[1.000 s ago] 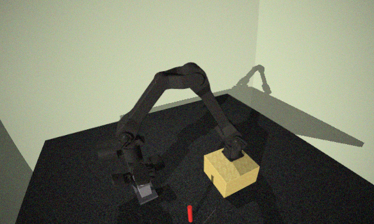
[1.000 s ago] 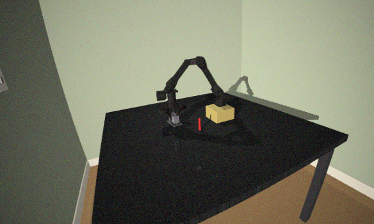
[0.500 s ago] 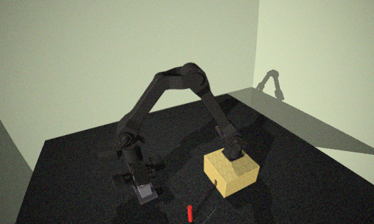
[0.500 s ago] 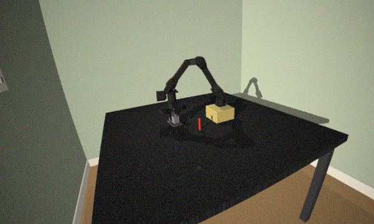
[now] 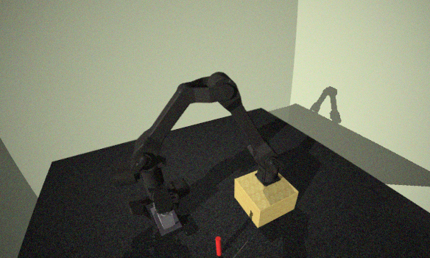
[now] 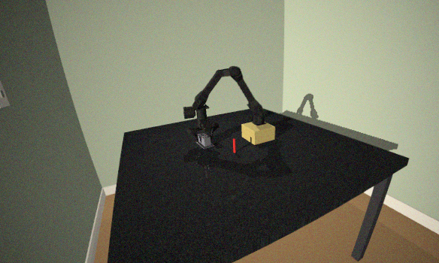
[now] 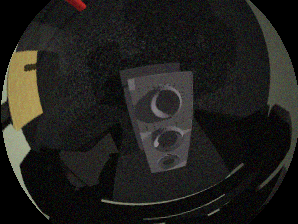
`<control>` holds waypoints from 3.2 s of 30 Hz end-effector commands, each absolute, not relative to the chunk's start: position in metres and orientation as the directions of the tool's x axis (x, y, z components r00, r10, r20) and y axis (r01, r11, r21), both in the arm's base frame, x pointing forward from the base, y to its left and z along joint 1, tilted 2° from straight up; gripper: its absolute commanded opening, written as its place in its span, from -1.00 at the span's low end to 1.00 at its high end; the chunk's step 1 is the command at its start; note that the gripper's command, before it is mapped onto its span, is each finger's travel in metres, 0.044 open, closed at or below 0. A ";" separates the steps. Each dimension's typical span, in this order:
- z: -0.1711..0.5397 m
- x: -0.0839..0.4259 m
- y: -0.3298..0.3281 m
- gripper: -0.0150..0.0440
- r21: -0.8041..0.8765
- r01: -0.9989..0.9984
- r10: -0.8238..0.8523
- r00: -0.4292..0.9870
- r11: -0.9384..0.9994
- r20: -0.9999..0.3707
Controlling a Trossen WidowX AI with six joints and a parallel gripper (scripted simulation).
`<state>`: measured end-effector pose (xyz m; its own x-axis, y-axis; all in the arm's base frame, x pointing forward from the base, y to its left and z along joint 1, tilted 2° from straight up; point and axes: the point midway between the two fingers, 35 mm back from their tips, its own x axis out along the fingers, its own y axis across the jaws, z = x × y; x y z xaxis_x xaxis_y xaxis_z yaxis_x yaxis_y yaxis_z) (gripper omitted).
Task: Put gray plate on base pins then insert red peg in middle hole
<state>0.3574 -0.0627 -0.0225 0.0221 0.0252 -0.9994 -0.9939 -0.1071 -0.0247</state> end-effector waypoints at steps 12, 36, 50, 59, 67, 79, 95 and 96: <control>0.095 0.357 -0.066 1.00 -0.030 -0.994 0.025 0.027 -0.108 -0.999; 0.101 0.300 0.064 1.00 0.035 0.007 0.035 0.024 0.999 -0.999; 0.100 0.263 0.107 1.00 0.043 0.650 0.039 0.021 0.759 -0.999; 0.099 0.246 0.127 1.00 0.036 0.892 0.042 0.019 0.450 -0.999; 0.099 0.246 0.127 1.00 0.036 0.892 0.042 0.019 0.450 -0.999; 0.067 0.246 0.128 1.00 0.035 0.892 0.042 0.019 0.450 -0.999; 0.043 0.247 0.129 1.00 0.035 0.892 0.042 0.019 0.450 -0.999; 0.041 0.247 0.129 1.00 0.035 0.892 0.042 0.019 0.450 -0.999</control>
<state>0.2491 0.1299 0.0479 0.0267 0.0463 -0.9986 0.8905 0.4528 0.0448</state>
